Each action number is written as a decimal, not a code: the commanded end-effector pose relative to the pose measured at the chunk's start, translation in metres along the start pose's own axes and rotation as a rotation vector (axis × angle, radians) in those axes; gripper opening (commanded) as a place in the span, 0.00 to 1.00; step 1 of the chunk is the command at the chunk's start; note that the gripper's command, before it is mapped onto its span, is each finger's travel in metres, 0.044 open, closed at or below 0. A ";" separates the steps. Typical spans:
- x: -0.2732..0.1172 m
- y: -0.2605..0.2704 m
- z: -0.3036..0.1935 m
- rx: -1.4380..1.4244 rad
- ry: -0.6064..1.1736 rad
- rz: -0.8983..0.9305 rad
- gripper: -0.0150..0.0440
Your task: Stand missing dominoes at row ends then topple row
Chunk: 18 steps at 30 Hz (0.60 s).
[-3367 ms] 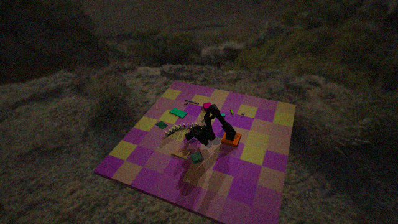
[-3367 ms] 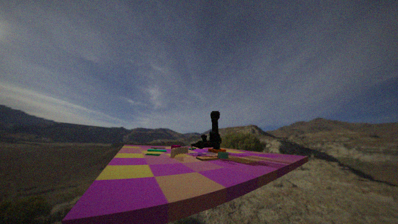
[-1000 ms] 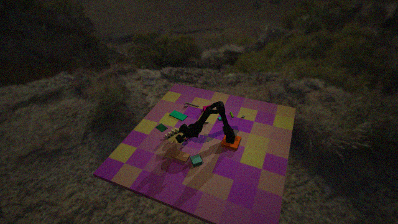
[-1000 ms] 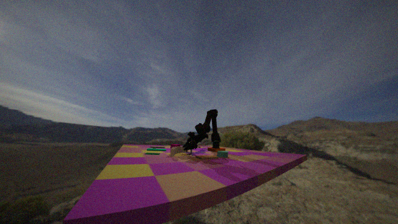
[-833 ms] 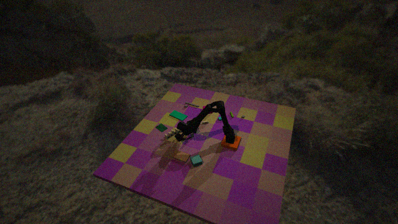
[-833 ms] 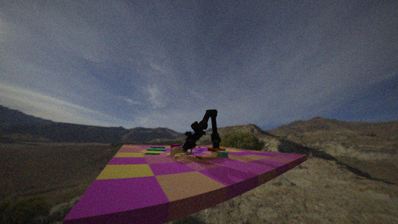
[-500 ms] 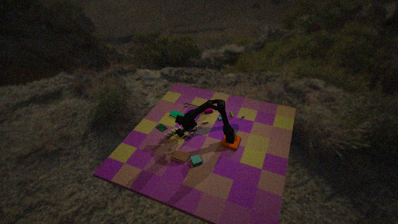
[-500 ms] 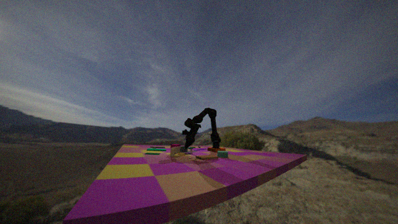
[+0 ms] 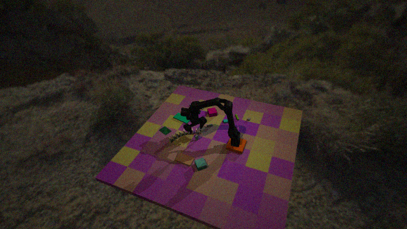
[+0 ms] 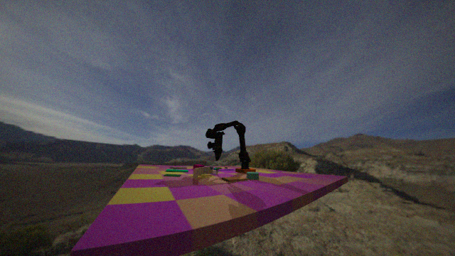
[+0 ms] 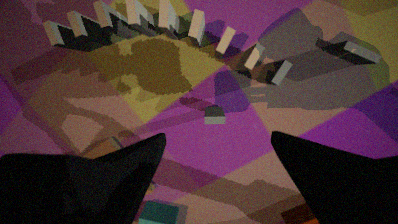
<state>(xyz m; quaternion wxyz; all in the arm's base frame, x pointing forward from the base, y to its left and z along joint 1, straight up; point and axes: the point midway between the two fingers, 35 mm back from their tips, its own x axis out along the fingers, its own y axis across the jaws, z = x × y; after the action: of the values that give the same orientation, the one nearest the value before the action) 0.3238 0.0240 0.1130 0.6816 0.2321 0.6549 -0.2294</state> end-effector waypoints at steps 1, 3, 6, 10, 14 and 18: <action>0.001 0.000 -0.002 0.010 0.013 0.006 1.00; 0.016 0.001 -0.001 0.010 0.013 0.006 1.00; 0.041 0.001 -0.002 0.010 0.013 0.006 1.00; 0.061 0.000 -0.003 0.010 0.013 0.005 1.00; 0.062 0.000 -0.003 0.010 0.013 0.005 1.00; 0.068 0.000 -0.003 0.010 0.013 0.005 1.00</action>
<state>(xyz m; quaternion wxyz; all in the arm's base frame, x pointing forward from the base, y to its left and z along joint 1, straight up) 0.3247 0.0249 0.0517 0.6795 0.2372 0.6558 -0.2281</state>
